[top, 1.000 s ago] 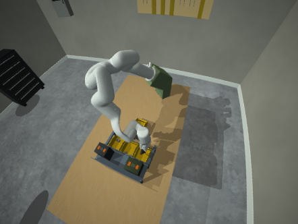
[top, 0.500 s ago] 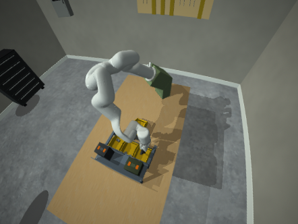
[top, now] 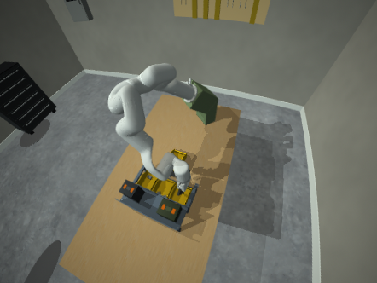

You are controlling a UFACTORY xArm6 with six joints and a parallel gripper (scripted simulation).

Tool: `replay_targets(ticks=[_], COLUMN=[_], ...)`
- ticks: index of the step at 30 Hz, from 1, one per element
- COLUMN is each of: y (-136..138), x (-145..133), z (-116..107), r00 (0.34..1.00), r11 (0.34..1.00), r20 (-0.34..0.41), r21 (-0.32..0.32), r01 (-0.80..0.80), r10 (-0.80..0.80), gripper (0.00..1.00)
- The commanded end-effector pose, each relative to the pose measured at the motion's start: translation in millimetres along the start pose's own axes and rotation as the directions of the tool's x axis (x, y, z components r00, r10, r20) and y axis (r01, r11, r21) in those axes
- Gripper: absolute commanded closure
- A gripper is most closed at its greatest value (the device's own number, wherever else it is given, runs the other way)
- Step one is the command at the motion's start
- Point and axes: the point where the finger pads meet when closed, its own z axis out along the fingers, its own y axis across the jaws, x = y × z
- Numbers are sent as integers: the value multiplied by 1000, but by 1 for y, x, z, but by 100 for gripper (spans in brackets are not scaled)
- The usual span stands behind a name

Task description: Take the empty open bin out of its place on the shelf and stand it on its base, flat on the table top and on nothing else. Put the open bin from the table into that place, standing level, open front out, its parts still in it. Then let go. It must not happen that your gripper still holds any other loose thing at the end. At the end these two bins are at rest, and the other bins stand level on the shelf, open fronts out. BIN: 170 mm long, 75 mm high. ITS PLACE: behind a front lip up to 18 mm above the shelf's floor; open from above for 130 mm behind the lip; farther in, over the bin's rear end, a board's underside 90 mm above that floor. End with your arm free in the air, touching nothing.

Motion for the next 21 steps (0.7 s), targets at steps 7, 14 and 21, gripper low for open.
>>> replay_targets(ticks=[7, 14, 21], y=[-1, -1, -1], x=[-1, -1, -1], z=[-1, -1, -1], r00=[1000, 1000, 1000], r11=[1000, 1000, 1000], r20=[2, 2, 2], r21=[2, 2, 2], r01=[0, 0, 0], r10=[0, 0, 0], gripper=[100, 100, 100])
